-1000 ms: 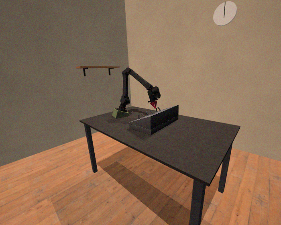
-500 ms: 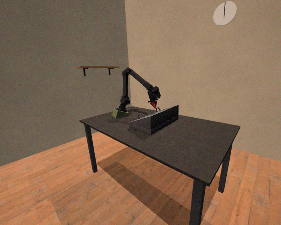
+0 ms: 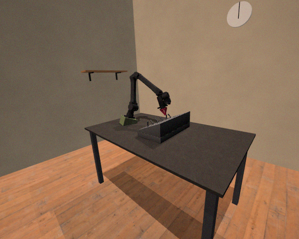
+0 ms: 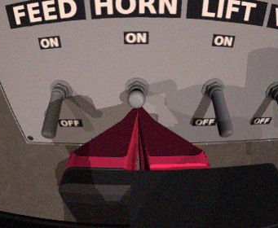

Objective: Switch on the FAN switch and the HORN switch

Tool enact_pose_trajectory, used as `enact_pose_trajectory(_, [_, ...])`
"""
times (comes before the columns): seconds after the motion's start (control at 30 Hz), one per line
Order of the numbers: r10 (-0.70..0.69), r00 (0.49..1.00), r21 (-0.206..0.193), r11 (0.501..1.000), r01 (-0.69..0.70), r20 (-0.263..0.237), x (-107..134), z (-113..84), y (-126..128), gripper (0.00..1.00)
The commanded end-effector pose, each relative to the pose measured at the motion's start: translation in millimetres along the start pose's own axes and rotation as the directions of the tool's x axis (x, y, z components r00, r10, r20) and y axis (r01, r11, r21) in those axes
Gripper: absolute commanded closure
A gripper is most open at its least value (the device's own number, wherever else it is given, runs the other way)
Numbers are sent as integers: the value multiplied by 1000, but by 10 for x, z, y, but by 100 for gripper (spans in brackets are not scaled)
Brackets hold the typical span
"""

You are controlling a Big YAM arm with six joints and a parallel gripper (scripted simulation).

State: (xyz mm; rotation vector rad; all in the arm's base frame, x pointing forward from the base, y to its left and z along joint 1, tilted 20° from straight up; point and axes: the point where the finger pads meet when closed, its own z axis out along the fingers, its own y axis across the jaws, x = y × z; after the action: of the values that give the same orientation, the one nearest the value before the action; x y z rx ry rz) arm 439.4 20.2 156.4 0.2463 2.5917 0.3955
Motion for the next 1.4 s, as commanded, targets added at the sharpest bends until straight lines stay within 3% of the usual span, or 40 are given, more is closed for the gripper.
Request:
enact_pose_trajectory(0.0, [-9,999,-6,1000,9,33,-78,83,55,100])
enact_pose_trajectory(0.3, [-8,998,-7,1000,9,67,-3,-42,38,100])
enact_pose_trajectory(0.37, [-15,996,-12,1000,16,87,-166,-74,85,100])
enact_pose_trajectory(0.67, [-24,995,-10,1000,25,96,-224,-328,79,100])
enact_pose_trajectory(1.13, [-29,995,-5,1000,30,98,-153,-1348,84,100])
enact_pose_trajectory(1.23, [-29,995,-5,1000,30,98,-149,-1397,84,100])
enact_pose_trajectory(1.27, [-19,1000,-5,1000,19,8,140,-1124,28,100])
enact_pose_trajectory(1.37, [-21,997,-1,1000,21,70,-124,-1396,46,100])
